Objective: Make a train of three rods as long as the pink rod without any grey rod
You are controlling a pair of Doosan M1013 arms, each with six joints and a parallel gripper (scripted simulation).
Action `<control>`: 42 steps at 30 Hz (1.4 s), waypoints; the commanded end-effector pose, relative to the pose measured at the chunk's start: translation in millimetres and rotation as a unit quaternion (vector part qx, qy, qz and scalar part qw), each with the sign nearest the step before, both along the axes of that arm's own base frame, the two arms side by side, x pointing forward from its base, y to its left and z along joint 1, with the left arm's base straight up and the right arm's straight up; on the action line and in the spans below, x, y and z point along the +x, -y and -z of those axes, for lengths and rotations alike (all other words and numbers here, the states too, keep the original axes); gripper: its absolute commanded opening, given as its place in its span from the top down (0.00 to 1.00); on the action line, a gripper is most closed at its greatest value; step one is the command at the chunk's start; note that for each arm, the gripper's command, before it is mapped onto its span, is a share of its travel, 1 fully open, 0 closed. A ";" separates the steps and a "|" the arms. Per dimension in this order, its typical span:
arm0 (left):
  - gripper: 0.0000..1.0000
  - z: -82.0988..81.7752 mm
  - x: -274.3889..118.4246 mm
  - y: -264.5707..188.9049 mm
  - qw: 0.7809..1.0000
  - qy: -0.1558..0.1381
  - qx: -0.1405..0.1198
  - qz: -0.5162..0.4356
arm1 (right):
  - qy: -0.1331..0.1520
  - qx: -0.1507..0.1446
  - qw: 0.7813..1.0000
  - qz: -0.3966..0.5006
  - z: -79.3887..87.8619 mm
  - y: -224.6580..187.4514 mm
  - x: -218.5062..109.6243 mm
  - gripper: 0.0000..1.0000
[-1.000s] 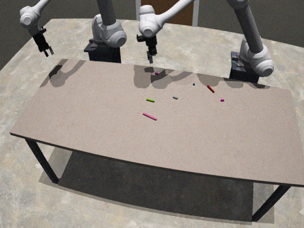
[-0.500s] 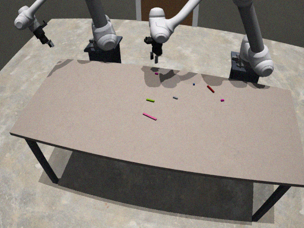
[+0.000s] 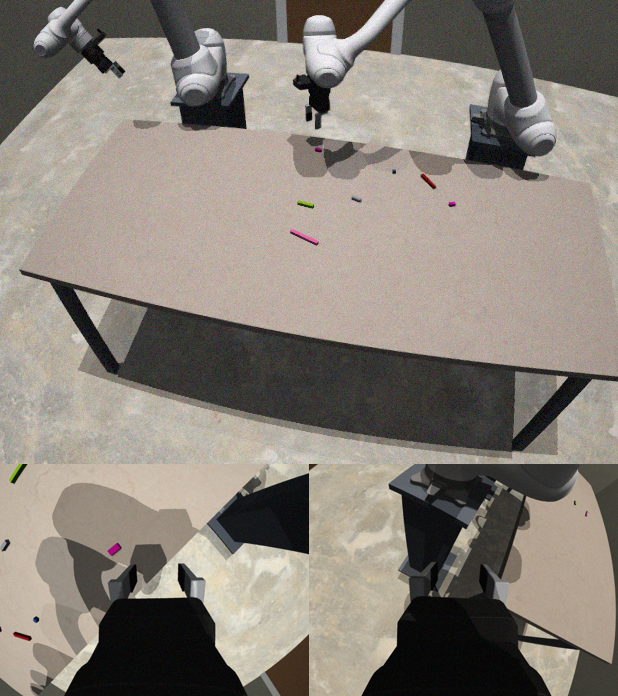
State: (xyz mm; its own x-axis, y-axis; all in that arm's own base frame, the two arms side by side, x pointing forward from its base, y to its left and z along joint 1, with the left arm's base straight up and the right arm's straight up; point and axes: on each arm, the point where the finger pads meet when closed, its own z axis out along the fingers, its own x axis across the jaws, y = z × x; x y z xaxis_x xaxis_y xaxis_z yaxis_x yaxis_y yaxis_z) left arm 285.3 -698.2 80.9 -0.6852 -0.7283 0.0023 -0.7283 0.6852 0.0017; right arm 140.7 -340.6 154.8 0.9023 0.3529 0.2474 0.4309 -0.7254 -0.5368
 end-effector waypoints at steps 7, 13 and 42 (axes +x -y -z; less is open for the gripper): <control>0.00 -1.1 0.3 0.4 1.000 0.001 -0.001 0.000 | -0.102 0.062 0.983 0.138 -2.7 -11.2 -100.2 0.00; 0.00 -1.1 0.3 0.4 1.000 0.001 -0.001 0.000 | -0.121 0.075 0.976 0.164 -3.9 -16.4 -115.9 0.00; 0.00 -1.1 0.3 0.4 1.000 0.001 -0.001 0.000 | -0.122 0.076 0.976 0.165 -4.0 -16.7 -116.9 0.00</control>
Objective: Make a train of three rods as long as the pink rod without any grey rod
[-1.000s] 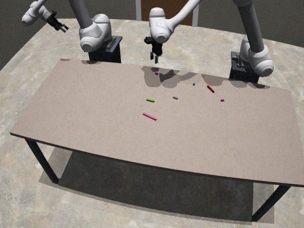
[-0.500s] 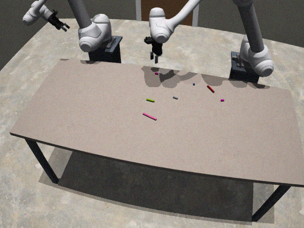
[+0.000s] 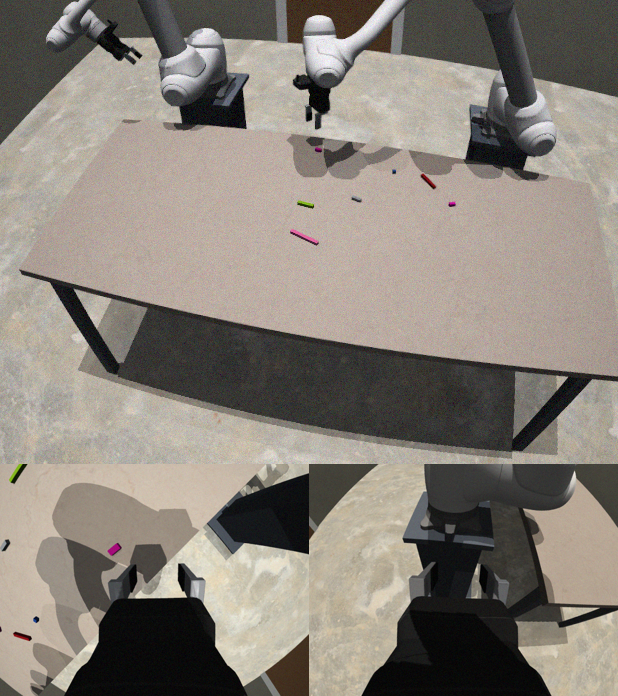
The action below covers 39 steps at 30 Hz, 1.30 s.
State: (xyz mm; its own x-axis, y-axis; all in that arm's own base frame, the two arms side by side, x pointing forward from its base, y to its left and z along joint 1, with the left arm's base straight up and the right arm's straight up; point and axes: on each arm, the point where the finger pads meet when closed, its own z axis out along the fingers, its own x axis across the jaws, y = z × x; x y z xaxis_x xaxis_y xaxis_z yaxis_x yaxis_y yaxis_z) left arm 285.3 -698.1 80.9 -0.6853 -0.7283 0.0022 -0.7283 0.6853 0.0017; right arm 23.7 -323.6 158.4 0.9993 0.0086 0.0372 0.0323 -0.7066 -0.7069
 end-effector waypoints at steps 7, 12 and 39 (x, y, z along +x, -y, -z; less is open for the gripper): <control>0.00 -1.1 0.3 0.4 1.000 0.000 -0.001 0.000 | 0.000 -0.001 1.000 0.000 -0.4 0.3 0.1 0.00; 0.00 -1.1 0.3 0.4 1.000 0.000 -0.001 0.000 | 0.000 -0.001 1.000 0.000 -0.4 0.3 0.1 0.00; 0.00 -3.3 54.4 -132.8 0.976 0.001 0.000 -0.218 | 0.000 -0.001 1.000 0.000 -0.4 0.3 0.1 0.00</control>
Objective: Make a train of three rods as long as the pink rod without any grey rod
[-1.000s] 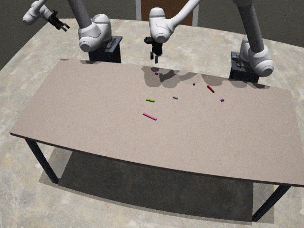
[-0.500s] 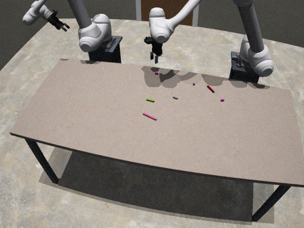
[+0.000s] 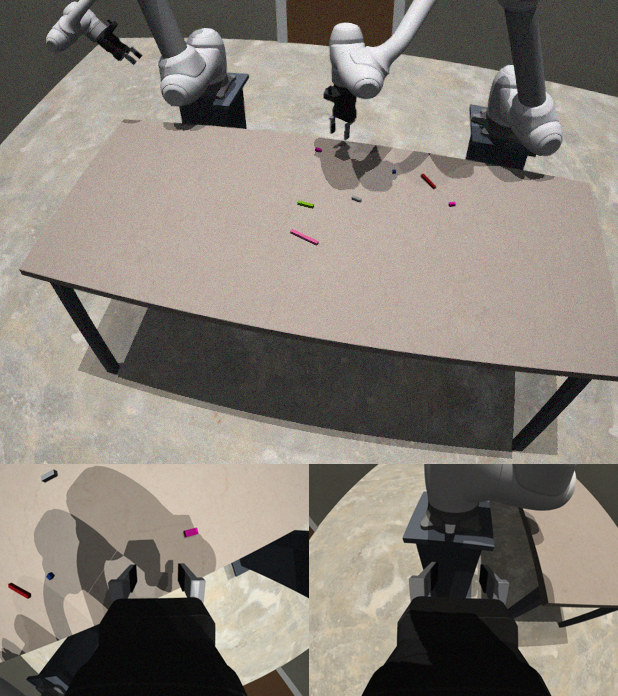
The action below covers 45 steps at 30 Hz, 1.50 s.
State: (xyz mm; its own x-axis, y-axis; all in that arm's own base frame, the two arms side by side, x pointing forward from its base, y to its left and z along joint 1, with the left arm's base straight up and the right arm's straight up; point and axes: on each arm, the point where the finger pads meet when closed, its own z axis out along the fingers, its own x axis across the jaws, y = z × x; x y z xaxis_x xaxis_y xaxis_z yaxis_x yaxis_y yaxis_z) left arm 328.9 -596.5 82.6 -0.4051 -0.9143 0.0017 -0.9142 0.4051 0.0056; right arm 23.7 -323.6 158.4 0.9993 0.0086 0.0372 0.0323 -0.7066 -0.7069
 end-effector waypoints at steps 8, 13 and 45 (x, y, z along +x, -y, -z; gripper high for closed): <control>0.00 0.0 24.7 -98.8 0.988 0.003 0.000 -0.157 | 0.000 -0.001 1.000 0.000 -0.4 0.3 0.1 0.00; 0.00 1.8 28.9 -137.6 0.976 0.003 0.000 -0.218 | 0.000 -0.001 1.000 0.000 -0.4 0.3 0.1 0.00; 0.00 2.0 29.0 -140.3 0.975 0.003 0.000 -0.222 | 0.000 -0.001 1.000 0.000 -0.4 0.3 0.1 0.00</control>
